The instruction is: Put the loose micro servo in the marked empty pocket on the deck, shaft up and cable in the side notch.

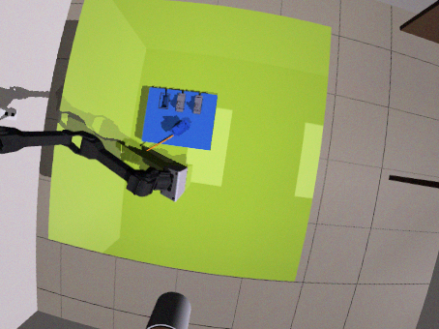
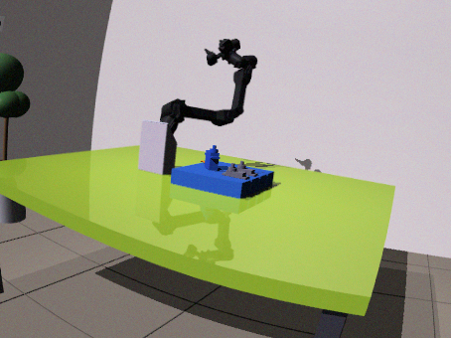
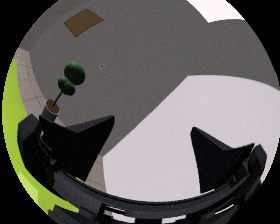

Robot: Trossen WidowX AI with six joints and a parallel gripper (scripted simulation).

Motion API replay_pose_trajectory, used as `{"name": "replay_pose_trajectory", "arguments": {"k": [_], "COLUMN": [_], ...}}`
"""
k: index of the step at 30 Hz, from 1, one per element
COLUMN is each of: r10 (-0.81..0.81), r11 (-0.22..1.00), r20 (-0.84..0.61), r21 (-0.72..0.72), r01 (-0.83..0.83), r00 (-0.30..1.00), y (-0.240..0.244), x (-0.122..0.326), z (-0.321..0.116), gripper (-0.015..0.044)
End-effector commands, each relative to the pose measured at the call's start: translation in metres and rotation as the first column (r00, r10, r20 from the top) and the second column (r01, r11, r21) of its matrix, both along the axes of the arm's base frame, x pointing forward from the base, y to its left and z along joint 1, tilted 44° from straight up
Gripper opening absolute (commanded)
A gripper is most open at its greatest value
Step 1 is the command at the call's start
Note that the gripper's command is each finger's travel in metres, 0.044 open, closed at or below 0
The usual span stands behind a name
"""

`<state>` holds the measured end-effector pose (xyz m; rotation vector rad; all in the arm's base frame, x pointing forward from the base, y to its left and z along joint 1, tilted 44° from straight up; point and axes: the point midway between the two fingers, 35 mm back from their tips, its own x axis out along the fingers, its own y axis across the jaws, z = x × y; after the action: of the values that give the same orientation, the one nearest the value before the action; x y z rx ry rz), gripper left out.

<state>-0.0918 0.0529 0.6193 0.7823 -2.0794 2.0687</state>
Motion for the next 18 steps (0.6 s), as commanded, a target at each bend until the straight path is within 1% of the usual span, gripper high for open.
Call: {"name": "replay_pose_trajectory", "arguments": {"k": [1,9,18], "r10": [0.067,0.213,0.384], "r11": [0.992,0.933,0.787], "r20": [0.008,0.021,0.057], "r21": [0.103,0.291,0.501], "r01": [-0.068,-0.210,-0.359], "r00": [0.998,0.977,0.922], "y": [-0.038,-0.107,-0.187], "x": [-0.010,-0.015,-0.006], "z": [-0.007,-0.023,-0.055], "gripper": [0.0440,0.0440,0.0440]}}
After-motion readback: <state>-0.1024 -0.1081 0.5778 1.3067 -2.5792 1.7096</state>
